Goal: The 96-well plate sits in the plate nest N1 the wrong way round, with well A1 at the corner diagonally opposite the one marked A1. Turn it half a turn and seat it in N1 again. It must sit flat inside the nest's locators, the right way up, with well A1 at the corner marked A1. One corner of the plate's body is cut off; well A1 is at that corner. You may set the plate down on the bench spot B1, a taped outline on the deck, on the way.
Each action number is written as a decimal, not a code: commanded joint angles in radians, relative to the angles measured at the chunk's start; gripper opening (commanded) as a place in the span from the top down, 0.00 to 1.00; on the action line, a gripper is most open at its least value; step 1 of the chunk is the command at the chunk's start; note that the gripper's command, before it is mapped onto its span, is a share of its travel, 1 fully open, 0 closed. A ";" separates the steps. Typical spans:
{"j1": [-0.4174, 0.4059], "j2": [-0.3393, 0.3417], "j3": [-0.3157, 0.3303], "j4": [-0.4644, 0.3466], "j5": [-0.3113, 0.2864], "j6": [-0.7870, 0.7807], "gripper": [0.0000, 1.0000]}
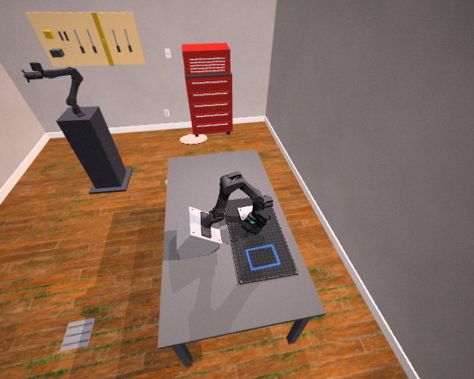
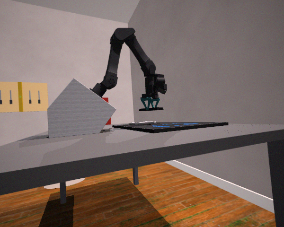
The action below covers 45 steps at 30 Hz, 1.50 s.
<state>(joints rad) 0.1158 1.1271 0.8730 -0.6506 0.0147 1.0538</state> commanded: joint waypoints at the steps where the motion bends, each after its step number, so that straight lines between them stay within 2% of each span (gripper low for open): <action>1: 0.046 -0.004 0.009 -0.001 0.058 0.063 1.00; 8: 0.159 0.014 0.023 -0.007 0.127 0.152 1.00; 12: 0.190 0.021 0.029 -0.009 0.147 0.177 1.00; 25: 0.381 0.089 0.080 -0.026 0.260 0.333 1.00; 27: 0.381 0.089 0.080 -0.026 0.260 0.333 1.00; 42: 0.566 0.202 0.173 -0.057 0.364 0.494 1.00; 45: 0.576 0.210 0.180 -0.059 0.370 0.504 1.00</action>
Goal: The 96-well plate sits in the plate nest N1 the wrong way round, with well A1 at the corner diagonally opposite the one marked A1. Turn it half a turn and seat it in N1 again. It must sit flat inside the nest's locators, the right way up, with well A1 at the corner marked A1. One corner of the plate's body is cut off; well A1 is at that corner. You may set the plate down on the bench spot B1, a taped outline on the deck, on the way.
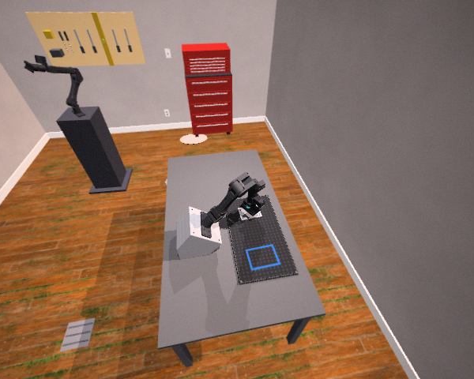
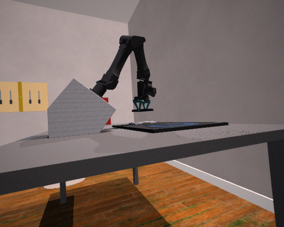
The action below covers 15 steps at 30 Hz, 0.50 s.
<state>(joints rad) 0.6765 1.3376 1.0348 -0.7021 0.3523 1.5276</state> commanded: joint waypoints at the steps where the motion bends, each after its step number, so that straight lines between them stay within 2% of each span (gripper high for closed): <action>1: 0.026 0.008 0.025 -0.010 0.038 0.040 1.00; 8: 0.097 0.071 0.082 -0.031 0.075 0.105 1.00; 15: 0.101 0.075 0.086 -0.032 0.077 0.109 1.00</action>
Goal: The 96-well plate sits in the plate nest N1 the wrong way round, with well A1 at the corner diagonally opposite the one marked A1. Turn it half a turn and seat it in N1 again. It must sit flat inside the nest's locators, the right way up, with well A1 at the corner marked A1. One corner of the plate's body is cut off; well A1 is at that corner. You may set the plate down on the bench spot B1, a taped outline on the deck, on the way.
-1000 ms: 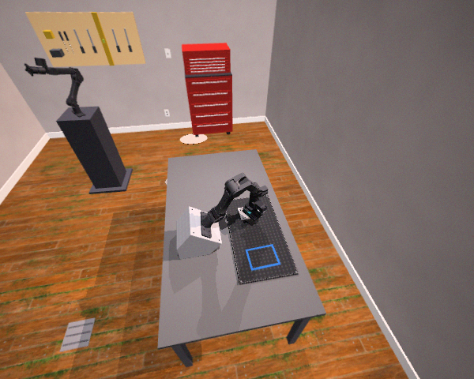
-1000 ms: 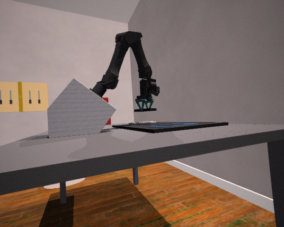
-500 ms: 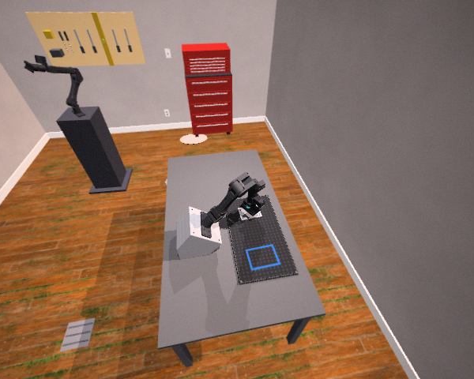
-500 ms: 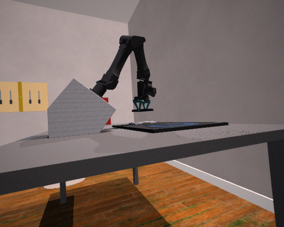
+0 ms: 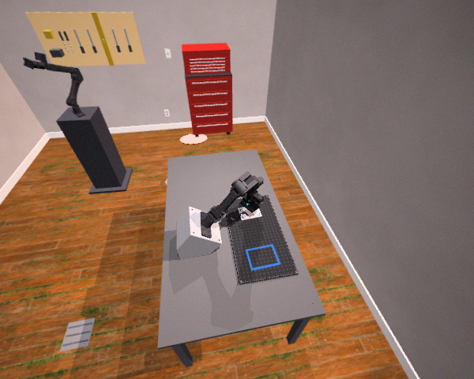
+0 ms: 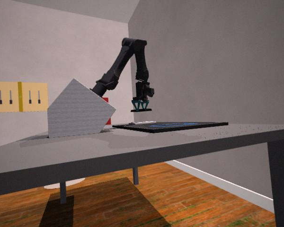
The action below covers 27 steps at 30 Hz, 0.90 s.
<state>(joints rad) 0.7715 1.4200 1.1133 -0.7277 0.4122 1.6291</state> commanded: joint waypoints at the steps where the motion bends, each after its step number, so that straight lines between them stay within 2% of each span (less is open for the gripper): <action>1: 0.006 -0.007 0.008 -0.006 0.017 0.008 1.00; 16: 0.008 -0.006 0.009 -0.007 0.018 -0.457 1.00; 18: 0.008 -0.006 0.009 -0.007 0.018 -0.457 1.00; 27: 0.010 -0.004 0.010 -0.007 0.019 -0.755 1.00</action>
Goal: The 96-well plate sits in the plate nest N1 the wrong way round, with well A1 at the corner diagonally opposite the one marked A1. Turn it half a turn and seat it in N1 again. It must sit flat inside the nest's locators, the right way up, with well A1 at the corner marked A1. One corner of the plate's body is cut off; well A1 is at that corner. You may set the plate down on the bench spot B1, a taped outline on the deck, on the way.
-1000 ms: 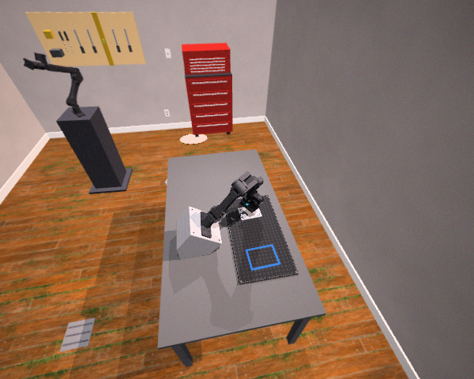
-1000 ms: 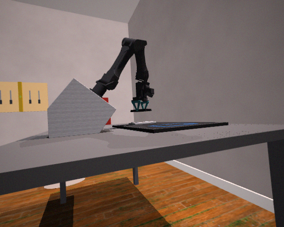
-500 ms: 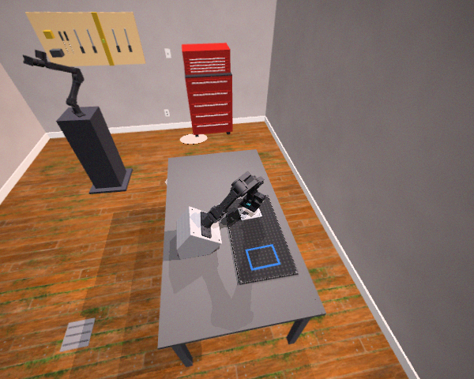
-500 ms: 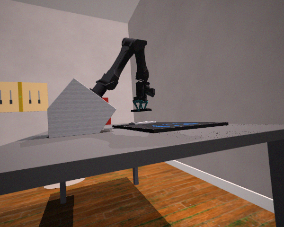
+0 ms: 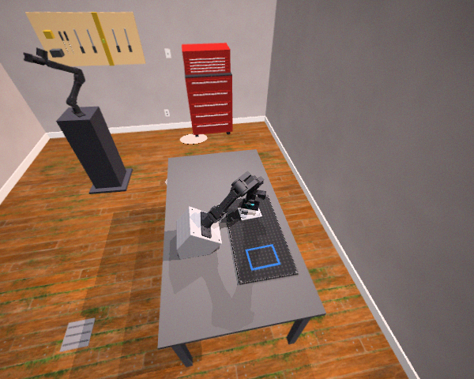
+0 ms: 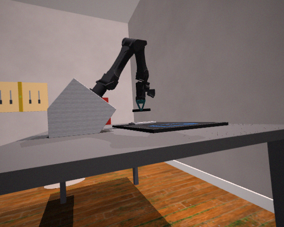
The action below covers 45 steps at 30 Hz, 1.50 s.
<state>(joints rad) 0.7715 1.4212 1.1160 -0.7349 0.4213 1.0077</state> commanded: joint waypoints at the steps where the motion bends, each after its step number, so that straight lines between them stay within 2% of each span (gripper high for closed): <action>1: 0.010 -0.005 0.008 0.000 0.010 -0.167 1.00; 6: 0.011 -0.005 0.008 0.000 0.010 -0.333 1.00; 8: 0.011 -0.005 0.008 0.000 0.010 -0.333 1.00; 12: 0.012 -0.004 0.008 0.000 0.011 -0.443 1.00; 45: 0.011 -0.004 0.009 0.000 0.010 -0.444 1.00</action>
<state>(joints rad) 0.7761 1.4231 1.1160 -0.7357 0.4259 0.5644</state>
